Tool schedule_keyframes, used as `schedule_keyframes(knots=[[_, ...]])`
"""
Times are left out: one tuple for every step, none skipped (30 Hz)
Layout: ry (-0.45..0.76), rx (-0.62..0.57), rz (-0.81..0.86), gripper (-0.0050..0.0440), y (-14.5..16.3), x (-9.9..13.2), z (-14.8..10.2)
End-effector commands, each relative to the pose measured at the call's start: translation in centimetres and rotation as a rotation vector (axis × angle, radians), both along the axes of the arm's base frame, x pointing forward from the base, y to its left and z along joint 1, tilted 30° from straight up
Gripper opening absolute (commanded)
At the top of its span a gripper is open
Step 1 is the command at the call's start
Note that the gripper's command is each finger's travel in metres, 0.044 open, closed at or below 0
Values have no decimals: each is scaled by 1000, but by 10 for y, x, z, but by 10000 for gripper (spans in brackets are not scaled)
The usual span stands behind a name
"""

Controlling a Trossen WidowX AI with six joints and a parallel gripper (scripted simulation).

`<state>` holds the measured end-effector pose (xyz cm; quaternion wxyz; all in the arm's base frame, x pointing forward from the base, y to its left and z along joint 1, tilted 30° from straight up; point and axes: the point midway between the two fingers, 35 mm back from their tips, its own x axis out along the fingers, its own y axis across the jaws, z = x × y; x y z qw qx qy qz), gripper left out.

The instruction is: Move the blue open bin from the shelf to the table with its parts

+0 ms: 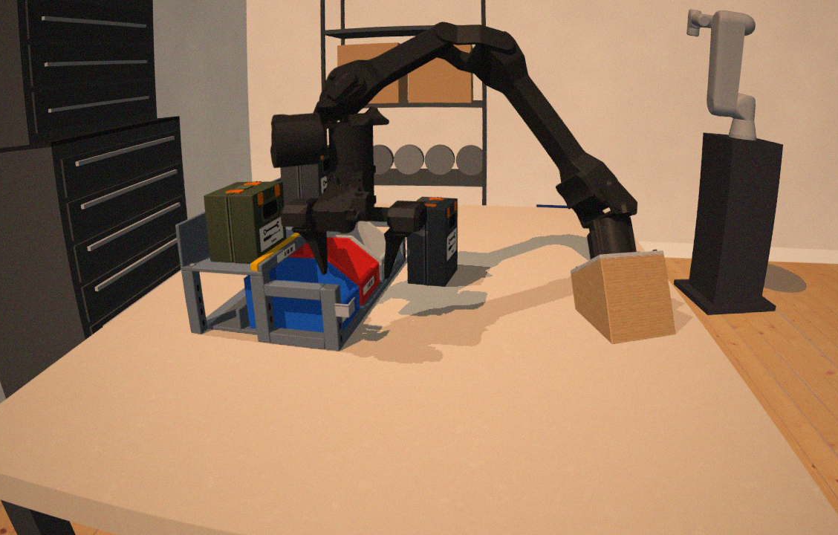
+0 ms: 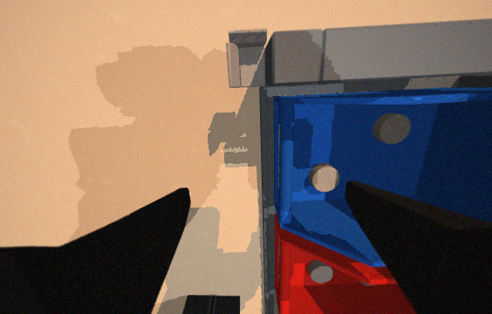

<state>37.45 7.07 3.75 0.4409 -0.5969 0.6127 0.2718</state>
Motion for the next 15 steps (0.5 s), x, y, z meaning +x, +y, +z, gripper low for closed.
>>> schedule_keyframes(knots=[[-75, -8, 31, 425, -8, 14, -2], [-104, -15, 47, 425, -13, 20, -6], [-134, -21, 63, 425, -18, 26, -11], [-164, -28, 80, 425, -23, 32, -16], [-164, -28, 80, 425, -23, 32, -16], [-164, -28, 80, 425, -23, 32, -16], [-164, -28, 80, 425, -23, 32, -16], [-164, -28, 80, 425, -23, 32, -16], [-164, -28, 80, 425, -23, 32, -16], [-164, -28, 80, 425, -23, 32, -16], [-164, -28, 80, 425, -23, 32, -16], [-164, -28, 80, 425, -23, 32, -16], [-164, -28, 80, 425, -23, 32, -16], [-164, -28, 80, 425, -23, 32, -16], [-164, -28, 80, 425, -23, 32, -16]])
